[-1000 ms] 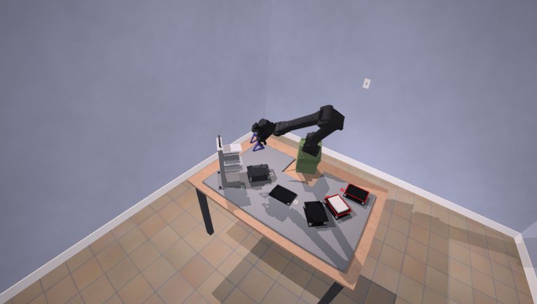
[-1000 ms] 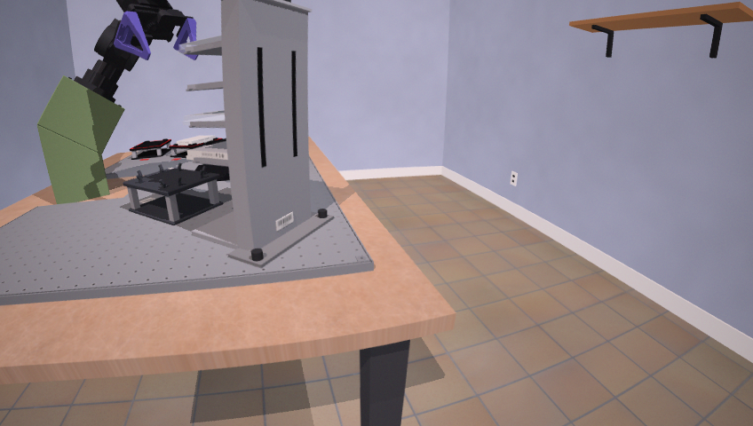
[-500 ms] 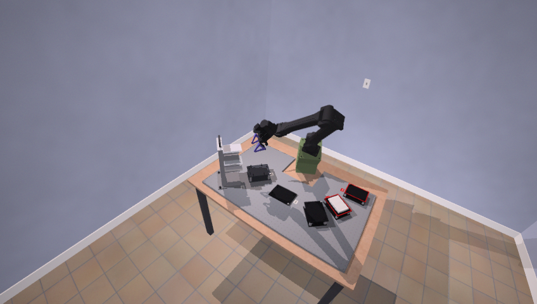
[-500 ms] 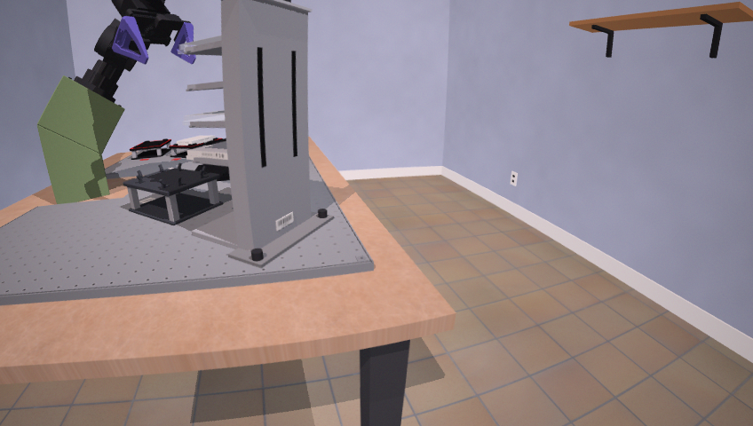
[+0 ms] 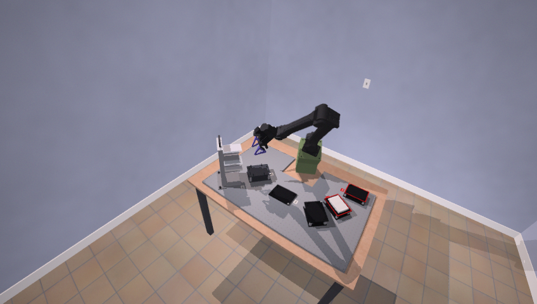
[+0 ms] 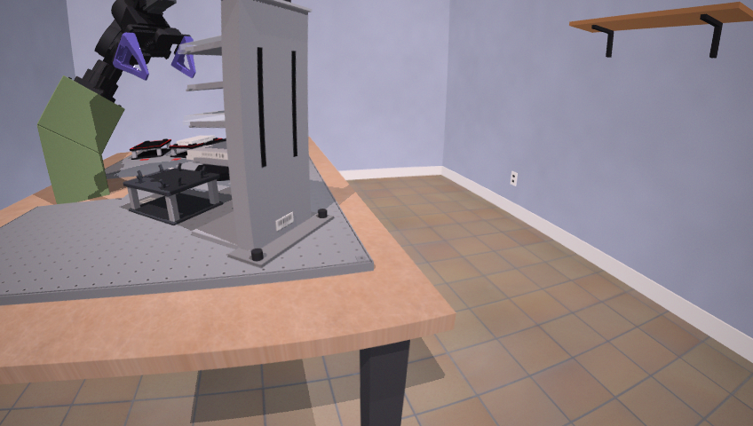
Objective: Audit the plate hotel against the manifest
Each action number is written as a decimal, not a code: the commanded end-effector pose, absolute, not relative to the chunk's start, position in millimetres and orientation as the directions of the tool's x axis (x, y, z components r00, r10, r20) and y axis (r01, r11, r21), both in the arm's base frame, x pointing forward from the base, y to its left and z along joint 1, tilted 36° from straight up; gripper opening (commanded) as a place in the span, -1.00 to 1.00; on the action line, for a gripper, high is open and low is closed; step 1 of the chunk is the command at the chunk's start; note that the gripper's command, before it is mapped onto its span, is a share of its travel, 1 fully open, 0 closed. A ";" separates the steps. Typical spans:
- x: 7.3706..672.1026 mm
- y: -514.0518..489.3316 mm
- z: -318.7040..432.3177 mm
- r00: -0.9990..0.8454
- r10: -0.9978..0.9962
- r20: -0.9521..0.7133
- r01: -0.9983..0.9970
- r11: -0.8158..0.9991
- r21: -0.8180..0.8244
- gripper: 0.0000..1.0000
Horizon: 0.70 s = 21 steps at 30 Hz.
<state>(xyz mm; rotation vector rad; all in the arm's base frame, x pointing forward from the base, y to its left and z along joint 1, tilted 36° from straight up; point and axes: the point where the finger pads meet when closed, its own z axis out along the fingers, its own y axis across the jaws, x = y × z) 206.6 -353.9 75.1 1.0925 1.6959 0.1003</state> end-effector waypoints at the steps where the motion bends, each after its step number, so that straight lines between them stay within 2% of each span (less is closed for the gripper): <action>1: 211.4 -356.2 75.4 -0.007 0.688 -0.726 0.603 0.582 0.546 1.00; 21: 232.6 -377.1 74.2 -0.004 0.680 -0.733 0.600 0.588 0.542 1.00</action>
